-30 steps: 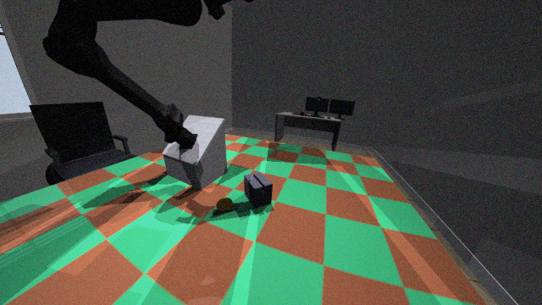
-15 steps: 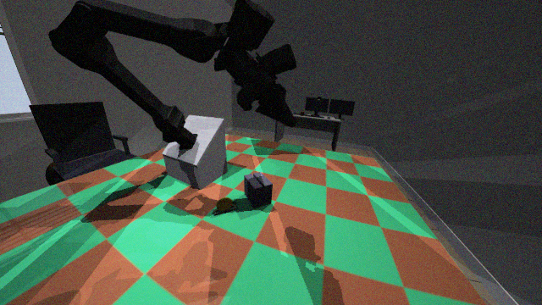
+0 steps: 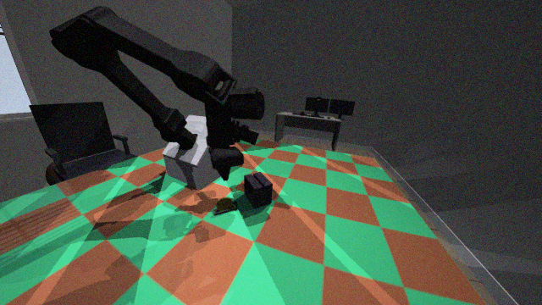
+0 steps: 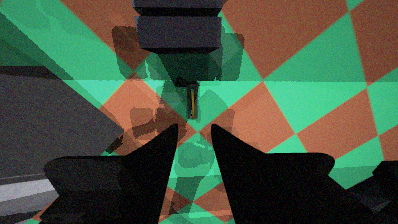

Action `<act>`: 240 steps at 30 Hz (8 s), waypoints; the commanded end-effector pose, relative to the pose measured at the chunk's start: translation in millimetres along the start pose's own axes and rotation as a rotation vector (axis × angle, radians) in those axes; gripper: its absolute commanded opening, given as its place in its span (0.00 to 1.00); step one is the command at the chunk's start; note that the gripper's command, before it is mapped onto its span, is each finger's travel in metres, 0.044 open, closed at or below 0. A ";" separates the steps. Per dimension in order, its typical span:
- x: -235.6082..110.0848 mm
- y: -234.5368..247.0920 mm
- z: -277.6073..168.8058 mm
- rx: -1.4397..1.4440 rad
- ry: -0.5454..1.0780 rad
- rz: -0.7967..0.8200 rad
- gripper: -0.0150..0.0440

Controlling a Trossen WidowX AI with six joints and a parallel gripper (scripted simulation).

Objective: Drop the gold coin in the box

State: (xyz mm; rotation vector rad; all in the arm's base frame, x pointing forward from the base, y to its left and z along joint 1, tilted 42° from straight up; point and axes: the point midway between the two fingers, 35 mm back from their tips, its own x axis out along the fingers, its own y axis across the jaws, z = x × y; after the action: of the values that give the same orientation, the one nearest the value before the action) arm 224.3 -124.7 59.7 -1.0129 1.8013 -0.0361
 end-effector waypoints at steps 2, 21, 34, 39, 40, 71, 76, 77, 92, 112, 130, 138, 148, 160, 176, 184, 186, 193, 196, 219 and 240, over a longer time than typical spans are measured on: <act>1.1 3.1 -9.0 -0.041 0.027 0.016 0.53; 52.4 0.5 -8.3 -0.041 0.029 0.015 0.53; 73.2 -0.1 -7.8 -0.041 0.028 0.016 0.53; 81.2 -0.1 -8.1 -0.041 0.028 0.015 0.53; 82.8 0.0 -8.2 -0.041 0.028 0.015 0.53; 105.3 0.9 -10.8 -0.042 0.031 0.014 0.25; 99.8 0.2 -9.4 -0.042 0.029 0.015 0.25; 97.5 -0.1 -8.9 -0.041 0.029 0.015 0.25; 61.8 -2.4 -4.0 -0.041 0.024 0.019 0.25; 11.7 -1.2 -6.8 -0.041 0.027 0.016 0.25; 9.9 -3.5 -5.4 0.458 0.031 0.008 0.25; 9.9 -4.8 -4.4 0.734 0.032 0.004 0.25; 9.8 -6.4 -3.2 1.079 0.033 -0.002 0.25; 9.8 -8.4 -1.8 1.487 0.033 -0.009 0.25; 9.3 -7.3 16.8 1.510 0.031 -0.005 0.25; 9.2 -4.6 36.6 1.510 0.030 -0.002 0.25; 9.2 -3.7 41.6 1.510 0.030 -0.002 0.25; 9.5 0.3 59.0 1.511 0.030 -0.001 0.25; 9.7 2.4 66.4 1.511 0.030 -0.001 0.25; 10.7 14.4 99.3 1.507 0.025 -0.005 0.25; 13.0 18.5 105.6 1.519 0.025 -0.005 0.25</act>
State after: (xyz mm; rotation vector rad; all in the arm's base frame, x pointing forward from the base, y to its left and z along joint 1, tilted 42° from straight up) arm 293.7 -79.1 -6.2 0.0973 1.2219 -1.2034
